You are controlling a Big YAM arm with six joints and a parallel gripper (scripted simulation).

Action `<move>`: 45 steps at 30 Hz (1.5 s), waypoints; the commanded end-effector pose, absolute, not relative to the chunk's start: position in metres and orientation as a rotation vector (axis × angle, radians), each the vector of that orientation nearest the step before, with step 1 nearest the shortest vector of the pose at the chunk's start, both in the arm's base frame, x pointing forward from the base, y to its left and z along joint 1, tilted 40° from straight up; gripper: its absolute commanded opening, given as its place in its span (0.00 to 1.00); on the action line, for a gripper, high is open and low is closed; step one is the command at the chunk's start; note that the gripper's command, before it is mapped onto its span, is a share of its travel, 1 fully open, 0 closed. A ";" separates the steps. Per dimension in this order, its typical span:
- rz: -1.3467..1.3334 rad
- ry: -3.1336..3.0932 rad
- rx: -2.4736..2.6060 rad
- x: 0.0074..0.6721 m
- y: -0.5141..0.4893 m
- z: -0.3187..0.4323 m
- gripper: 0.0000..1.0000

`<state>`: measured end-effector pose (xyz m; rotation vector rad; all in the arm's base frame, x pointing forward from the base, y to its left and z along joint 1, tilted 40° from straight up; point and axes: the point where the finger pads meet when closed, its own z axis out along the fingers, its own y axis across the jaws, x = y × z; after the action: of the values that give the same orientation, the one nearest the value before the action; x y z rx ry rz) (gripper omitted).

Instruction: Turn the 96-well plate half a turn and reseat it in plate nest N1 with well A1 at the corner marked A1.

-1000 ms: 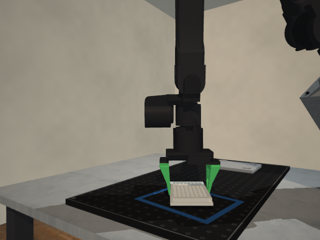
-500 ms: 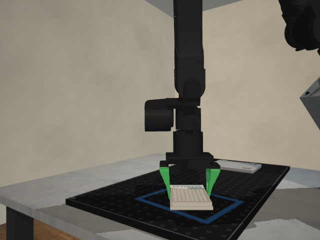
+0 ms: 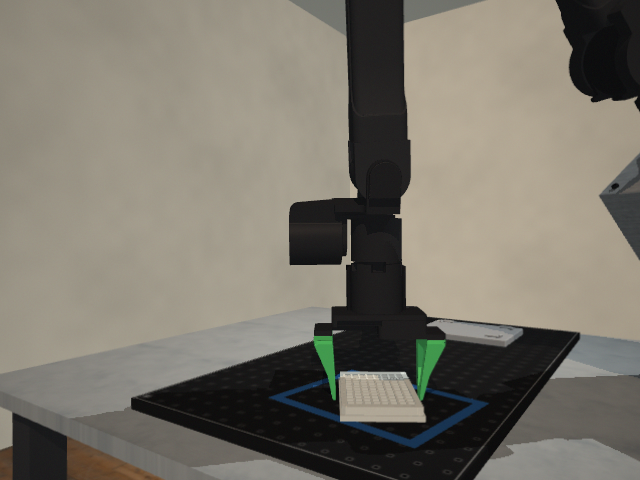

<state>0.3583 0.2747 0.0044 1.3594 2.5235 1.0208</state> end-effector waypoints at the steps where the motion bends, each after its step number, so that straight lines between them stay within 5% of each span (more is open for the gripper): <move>1: 1.030 2.512 1.358 0.360 0.275 0.008 1.00; 45: 1.028 2.506 1.355 0.337 0.238 0.058 1.00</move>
<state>0.3371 0.2467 0.0510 1.3569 2.5162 1.0323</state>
